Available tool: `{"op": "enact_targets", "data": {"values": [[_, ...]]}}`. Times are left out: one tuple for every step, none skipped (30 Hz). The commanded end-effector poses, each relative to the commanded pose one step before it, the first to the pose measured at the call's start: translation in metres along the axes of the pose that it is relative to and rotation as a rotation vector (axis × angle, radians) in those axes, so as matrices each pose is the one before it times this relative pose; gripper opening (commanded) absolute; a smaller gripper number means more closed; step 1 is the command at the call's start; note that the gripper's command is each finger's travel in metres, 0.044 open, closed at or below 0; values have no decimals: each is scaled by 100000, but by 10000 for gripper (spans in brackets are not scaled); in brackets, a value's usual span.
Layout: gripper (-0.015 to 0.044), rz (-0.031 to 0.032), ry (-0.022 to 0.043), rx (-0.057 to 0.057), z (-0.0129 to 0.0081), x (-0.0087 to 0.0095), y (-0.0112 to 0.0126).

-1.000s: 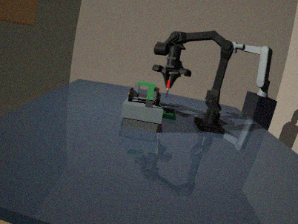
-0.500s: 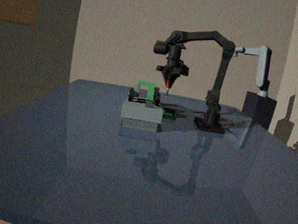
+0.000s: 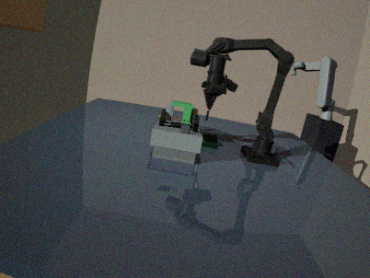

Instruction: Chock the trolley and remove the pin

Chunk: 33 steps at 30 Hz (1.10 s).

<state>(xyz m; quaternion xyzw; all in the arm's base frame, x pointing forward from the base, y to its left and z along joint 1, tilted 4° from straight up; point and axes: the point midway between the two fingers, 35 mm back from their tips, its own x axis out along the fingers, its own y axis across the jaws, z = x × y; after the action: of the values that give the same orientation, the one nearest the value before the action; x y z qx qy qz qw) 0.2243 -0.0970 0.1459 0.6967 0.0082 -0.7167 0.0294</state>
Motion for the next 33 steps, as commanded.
{"op": "enact_targets", "data": {"values": [[0,1934,321,7655,-51,-80,5],[0,0,0,0,0,0,0],[0,0,0,0,0,0,0],[0,0,0,0,0,0,0],[0,0,0,0,0,0,0],[0,0,0,0,0,0,0],[0,0,0,0,0,0,0],[0,20,-20,127,45,38,0],[0,59,-60,380,134,114,0],[0,69,-71,445,160,136,0],[0,101,-104,650,233,200,-1],[0,104,-108,666,262,227,1],[0,108,-113,695,274,239,0],[0,86,-93,542,272,235,4],[0,86,-94,542,273,238,3],[0,85,-94,540,272,239,2],[0,68,-76,434,219,194,1],[0,41,-46,261,132,117,0],[0,14,-15,87,44,39,0],[0,0,0,0,0,0,0],[0,0,0,0,0,0,0],[0,0,0,0,0,0,0],[0,399,-43,-11,-2,44,5],[0,1199,-120,-30,-7,129,15],[0,1407,-117,-32,-5,159,22],[0,2074,-134,-38,-9,229,29],[0,2198,-83,-30,-6,272,48],[0,2251,-39,-18,-7,272,43],[0,1779,13,-5,-4,287,63],[0,1779,33,3,-2,283,57],[0,1258,44,8,1,329,78],[0,1248,46,12,6,324,72],[0,712,31,9,6,393,103]]}}
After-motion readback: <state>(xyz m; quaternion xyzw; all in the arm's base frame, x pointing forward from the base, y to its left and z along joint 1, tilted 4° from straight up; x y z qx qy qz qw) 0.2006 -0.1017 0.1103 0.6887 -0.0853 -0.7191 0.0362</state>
